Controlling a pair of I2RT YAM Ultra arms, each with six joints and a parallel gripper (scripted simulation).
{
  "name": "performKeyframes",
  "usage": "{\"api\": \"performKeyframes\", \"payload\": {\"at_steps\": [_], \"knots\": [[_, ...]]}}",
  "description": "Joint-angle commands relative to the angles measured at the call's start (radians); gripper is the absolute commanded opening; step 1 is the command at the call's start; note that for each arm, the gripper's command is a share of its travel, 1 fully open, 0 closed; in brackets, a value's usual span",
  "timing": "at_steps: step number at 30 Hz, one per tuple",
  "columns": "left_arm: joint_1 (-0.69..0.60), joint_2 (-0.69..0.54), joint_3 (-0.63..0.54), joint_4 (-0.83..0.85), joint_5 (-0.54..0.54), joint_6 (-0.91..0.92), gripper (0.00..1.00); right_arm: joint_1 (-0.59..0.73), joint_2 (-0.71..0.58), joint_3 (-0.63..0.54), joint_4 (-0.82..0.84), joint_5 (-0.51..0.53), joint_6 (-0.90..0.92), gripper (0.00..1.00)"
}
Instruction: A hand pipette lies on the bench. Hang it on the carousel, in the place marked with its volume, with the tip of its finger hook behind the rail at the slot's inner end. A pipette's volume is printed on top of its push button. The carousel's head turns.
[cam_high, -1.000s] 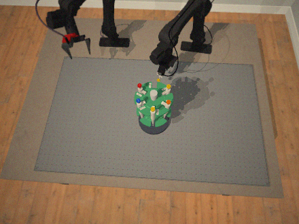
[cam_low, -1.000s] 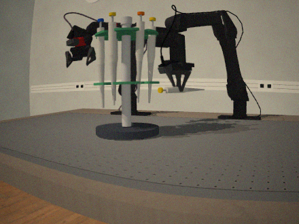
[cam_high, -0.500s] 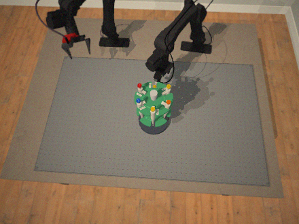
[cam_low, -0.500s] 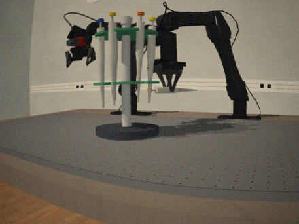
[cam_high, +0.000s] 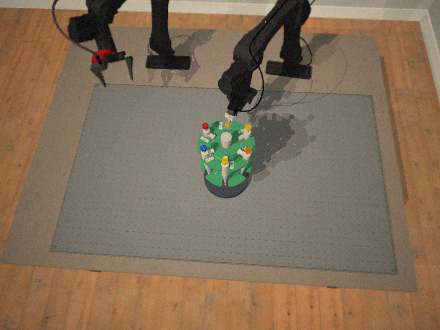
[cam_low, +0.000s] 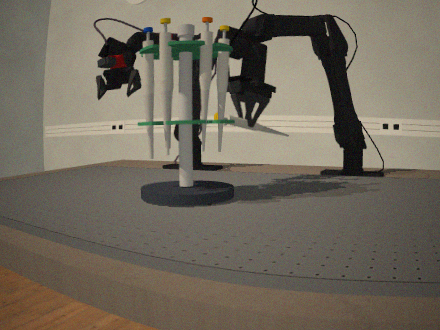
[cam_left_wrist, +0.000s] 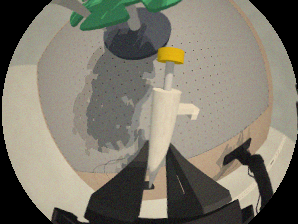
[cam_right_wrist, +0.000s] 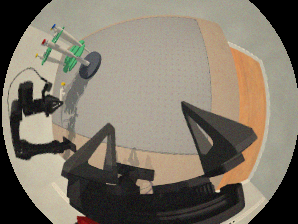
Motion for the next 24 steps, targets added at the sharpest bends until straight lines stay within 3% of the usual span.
{"api": "performKeyframes", "payload": {"at_steps": [1,3,5,7,13,24], "knots": [[-0.007,-0.035,0.021,0.076,-0.021,0.000,0.12,-0.009,-0.006,0.016,0.013,-0.023,-0.012,1.00],[-0.007,-0.014,0.023,0.080,-0.021,0.000,0.12,-0.009,-0.006,0.016,0.013,-0.023,-0.012,1.00],[-0.016,-0.078,-0.064,0.148,-0.035,-0.004,0.12,-0.009,-0.006,0.016,0.013,-0.023,-0.012,1.00],[-0.016,-0.078,-0.064,0.148,-0.035,-0.004,0.12,-0.009,-0.006,0.016,0.013,-0.023,-0.012,1.00],[-0.032,-0.209,-0.215,0.344,-0.079,0.003,0.12,-0.009,-0.006,0.016,0.013,-0.023,-0.012,1.00],[-0.026,-0.214,-0.213,0.378,-0.083,0.007,0.12,-0.009,-0.006,0.016,0.013,-0.023,-0.012,1.00]]}}
